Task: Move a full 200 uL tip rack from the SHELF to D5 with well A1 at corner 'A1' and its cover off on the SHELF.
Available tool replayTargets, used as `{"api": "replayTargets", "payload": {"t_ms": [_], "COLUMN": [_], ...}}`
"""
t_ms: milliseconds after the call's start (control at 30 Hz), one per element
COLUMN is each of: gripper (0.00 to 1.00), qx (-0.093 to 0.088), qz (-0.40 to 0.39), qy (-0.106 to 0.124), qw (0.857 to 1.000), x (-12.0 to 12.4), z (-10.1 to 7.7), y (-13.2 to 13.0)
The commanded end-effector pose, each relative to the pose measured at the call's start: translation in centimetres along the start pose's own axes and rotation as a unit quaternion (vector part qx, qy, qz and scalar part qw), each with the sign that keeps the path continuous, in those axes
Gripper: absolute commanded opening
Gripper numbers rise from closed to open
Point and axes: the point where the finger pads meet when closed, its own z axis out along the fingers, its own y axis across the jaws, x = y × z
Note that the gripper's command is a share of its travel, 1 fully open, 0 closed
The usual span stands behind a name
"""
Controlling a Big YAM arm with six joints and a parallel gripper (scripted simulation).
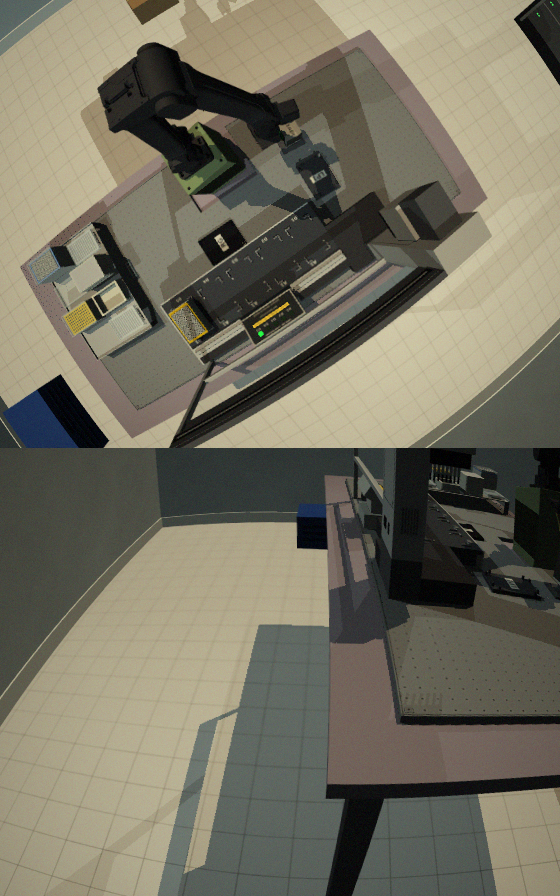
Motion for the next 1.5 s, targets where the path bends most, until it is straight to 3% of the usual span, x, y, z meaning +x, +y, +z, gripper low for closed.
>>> {"api": "replayTargets", "payload": {"t_ms": [0, 1133, 1267, 1467], "gripper": [0.00, 0.00, 0.00, 0.00], "qx": [0.002, 0.002, 0.004, 0.003], "qz": [0.000, 0.000, 0.001, 0.001], "qy": [-0.005, -0.009, -0.018, -0.013], "qw": [1.000, 1.000, 1.000, 1.000], "x": [-0.3, -0.9, -1.4, -1.6], "z": [0.6, 5.6, 5.2, 5.3], "y": [-0.3, -0.4, -0.4, -0.3]}}
